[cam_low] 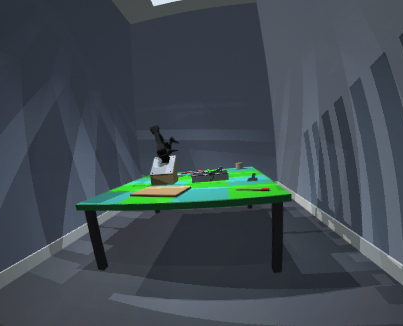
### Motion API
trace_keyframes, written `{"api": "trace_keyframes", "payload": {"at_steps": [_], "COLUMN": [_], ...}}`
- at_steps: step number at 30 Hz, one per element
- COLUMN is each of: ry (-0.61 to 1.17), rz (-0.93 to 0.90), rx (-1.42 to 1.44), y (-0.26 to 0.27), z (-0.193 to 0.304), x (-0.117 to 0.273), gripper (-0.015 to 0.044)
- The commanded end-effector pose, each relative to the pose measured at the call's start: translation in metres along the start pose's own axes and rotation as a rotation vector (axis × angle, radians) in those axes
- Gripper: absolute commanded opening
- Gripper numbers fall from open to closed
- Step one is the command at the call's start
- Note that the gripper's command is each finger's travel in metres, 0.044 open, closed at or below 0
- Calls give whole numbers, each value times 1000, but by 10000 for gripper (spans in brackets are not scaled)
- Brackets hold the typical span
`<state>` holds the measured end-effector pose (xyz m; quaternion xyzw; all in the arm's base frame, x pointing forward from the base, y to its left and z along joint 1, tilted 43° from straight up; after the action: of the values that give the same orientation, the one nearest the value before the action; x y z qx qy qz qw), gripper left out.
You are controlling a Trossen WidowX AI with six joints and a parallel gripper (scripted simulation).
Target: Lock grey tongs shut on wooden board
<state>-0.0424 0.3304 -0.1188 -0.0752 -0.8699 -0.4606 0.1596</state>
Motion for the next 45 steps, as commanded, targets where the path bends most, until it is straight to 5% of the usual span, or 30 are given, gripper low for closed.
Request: {"api": "trace_keyframes", "payload": {"at_steps": [1,8,18,31,38,45], "ry": [0,-77,-467,-1061,-1368,-1512], "rz": [0,73,173,-173,-777,-1949], "rx": [0,-195,-1195,-2360,-2975,-3327], "y": [0,12,62,96,99,91], "z": [0,-8,-52,-153,-218,-297], "x": [0,-29,-139,-252,-300,-339], "gripper": [426,440,440,440,440,440]}}
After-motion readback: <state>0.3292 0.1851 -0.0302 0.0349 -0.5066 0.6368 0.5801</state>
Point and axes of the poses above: the point midway between the two fingers, 35 mm back from their tips, its own x axis back along the fingers, its own y axis across the jaws, z = x × y, the point moved 4 cm from there along x, back along the fingers, and after that the axes turned 9 degrees about x, right-handed, at the moved point
